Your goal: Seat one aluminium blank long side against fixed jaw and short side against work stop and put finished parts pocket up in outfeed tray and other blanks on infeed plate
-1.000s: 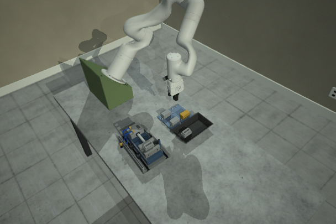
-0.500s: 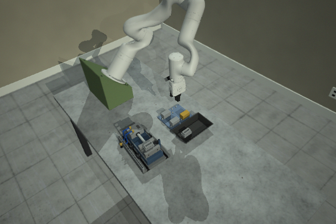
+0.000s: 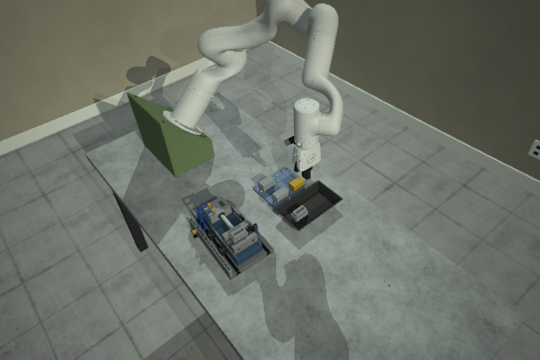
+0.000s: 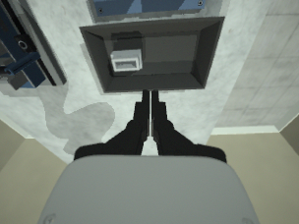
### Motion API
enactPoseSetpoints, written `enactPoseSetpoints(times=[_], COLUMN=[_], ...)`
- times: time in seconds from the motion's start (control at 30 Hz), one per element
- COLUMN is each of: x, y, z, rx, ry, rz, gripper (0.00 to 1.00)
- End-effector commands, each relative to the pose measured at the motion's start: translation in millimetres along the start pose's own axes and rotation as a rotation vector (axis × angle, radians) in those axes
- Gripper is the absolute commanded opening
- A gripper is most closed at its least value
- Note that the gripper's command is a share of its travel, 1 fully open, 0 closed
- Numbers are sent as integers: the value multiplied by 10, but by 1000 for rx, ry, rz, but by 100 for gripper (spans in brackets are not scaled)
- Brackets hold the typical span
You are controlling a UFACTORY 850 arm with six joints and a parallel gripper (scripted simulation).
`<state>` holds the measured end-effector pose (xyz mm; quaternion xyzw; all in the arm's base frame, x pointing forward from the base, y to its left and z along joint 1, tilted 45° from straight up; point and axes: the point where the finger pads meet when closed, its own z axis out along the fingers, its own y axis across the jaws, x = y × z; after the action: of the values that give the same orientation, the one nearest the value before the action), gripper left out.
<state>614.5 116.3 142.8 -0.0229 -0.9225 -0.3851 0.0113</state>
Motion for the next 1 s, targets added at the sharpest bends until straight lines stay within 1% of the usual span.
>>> enactPoseSetpoints(times=[0.0,0.47,0.7,0.77,0.97], x=[-228,-229,-232,-232,-236], y=[8,8,8,8,8], z=[13,49,132,132,237], rx=[2,1,1,1,1], ry=[8,8,8,8,8], rz=[2,2,2,2,2], gripper=[0,0,0,0,0])
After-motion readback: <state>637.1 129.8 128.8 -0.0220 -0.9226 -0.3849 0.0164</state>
